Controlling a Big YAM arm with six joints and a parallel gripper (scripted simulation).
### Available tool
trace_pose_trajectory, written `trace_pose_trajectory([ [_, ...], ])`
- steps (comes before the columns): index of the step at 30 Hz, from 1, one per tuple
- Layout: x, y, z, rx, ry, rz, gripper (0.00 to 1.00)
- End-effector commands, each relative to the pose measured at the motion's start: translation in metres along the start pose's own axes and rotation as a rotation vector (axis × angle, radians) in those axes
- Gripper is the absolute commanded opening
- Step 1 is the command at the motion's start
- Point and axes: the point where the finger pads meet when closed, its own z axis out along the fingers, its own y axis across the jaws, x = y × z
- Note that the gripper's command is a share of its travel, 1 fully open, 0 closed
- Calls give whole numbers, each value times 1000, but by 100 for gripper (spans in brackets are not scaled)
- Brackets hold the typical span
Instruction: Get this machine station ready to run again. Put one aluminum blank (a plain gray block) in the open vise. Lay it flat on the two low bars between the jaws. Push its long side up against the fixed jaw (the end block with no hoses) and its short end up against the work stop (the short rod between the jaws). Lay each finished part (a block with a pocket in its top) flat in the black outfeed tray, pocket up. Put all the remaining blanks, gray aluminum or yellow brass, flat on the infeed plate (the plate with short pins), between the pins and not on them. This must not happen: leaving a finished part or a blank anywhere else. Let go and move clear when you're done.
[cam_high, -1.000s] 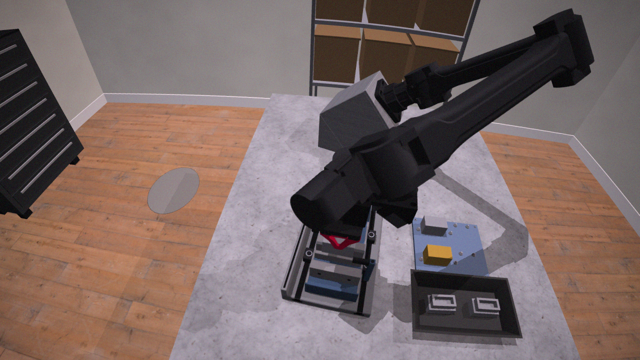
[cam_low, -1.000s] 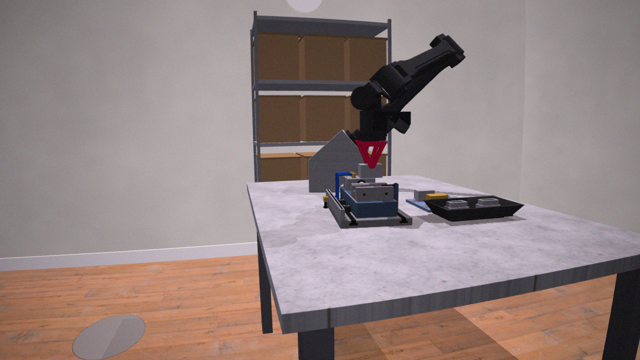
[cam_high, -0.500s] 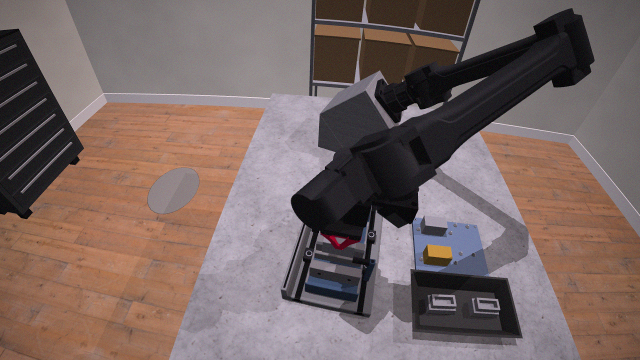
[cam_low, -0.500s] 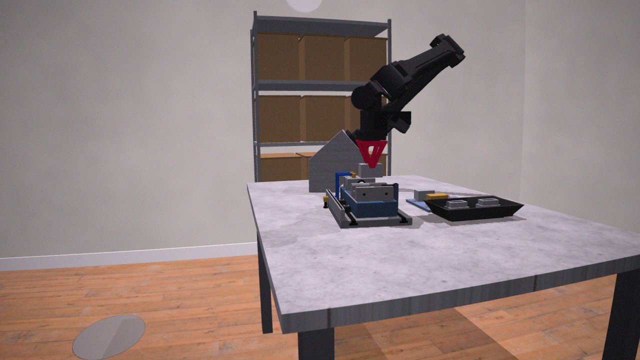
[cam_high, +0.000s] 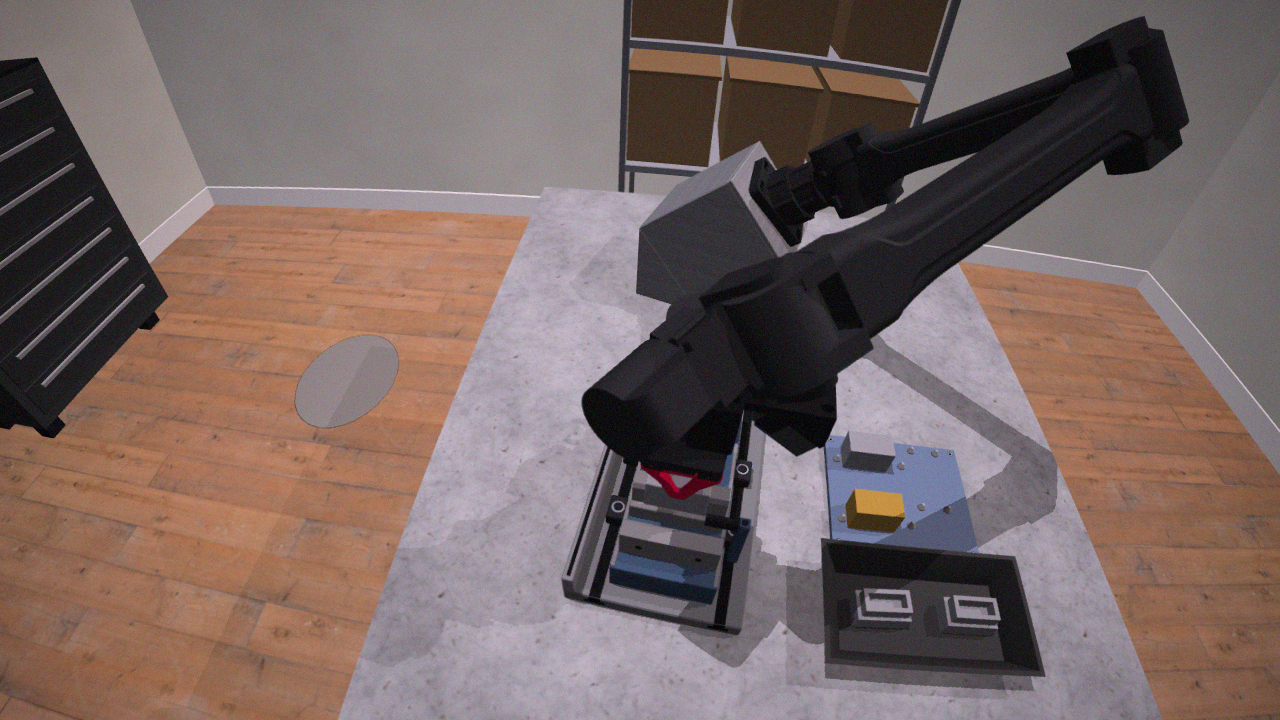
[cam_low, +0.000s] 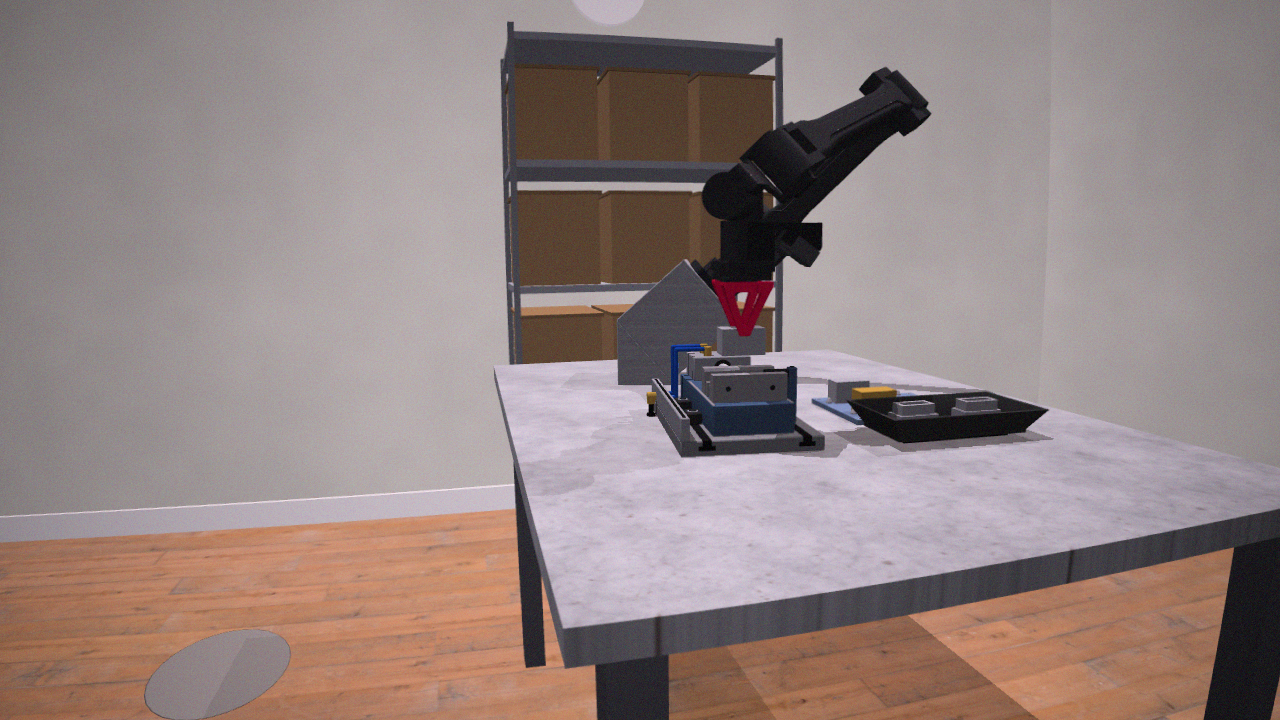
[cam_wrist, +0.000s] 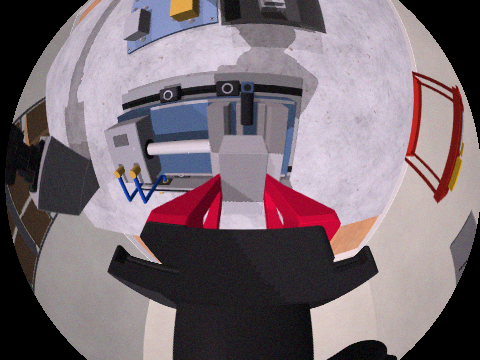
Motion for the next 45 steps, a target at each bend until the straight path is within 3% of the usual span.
trace_pose_trajectory([
  [1, 2, -15, -26, 48, 13, -10, 0],
  [45, 8, -19, -33, 45, 15, -9, 0],
])
